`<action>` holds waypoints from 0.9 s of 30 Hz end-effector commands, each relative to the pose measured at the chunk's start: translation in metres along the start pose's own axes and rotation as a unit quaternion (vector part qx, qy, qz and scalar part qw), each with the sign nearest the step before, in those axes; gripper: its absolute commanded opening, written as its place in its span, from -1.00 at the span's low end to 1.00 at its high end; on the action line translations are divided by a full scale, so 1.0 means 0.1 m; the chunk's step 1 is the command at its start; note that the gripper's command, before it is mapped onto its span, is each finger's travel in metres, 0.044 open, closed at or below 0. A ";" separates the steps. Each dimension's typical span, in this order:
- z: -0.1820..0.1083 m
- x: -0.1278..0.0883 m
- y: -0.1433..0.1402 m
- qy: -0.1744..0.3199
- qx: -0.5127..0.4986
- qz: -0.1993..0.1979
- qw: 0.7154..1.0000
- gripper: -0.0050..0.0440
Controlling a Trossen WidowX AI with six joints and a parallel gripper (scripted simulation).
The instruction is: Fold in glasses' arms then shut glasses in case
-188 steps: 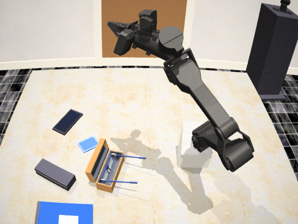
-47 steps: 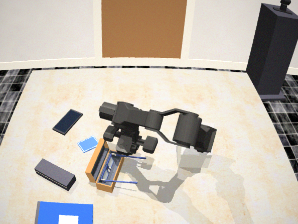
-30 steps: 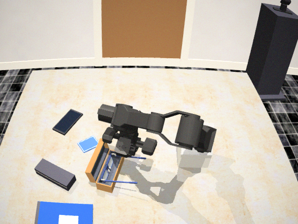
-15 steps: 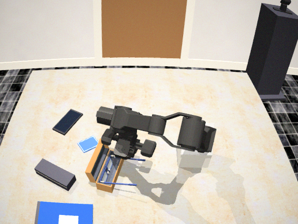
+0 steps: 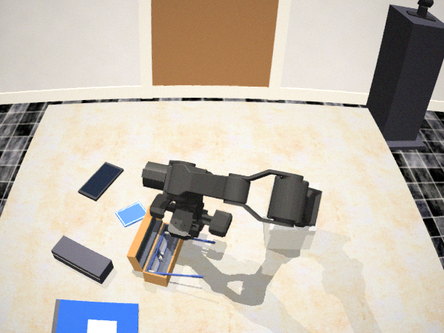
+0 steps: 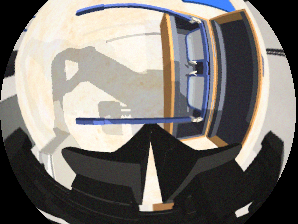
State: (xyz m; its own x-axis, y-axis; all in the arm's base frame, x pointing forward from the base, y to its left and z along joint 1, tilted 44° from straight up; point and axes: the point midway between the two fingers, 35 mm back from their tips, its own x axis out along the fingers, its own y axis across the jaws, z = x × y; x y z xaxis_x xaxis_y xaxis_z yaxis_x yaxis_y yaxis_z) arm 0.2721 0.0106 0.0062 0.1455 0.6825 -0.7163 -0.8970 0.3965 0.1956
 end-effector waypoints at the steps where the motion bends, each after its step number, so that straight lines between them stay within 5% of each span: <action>1: 0.06 0.00 0.00 -0.002 -0.004 0.000 1.000 -0.80; 27: 0.19 0.01 -0.02 -0.002 -0.004 0.000 1.000 -0.80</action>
State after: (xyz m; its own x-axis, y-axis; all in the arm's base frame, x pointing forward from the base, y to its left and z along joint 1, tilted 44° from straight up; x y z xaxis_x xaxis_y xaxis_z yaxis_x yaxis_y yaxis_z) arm 0.2790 0.0191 0.0144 0.1456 0.6813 -0.7174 -0.8977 0.3957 0.1936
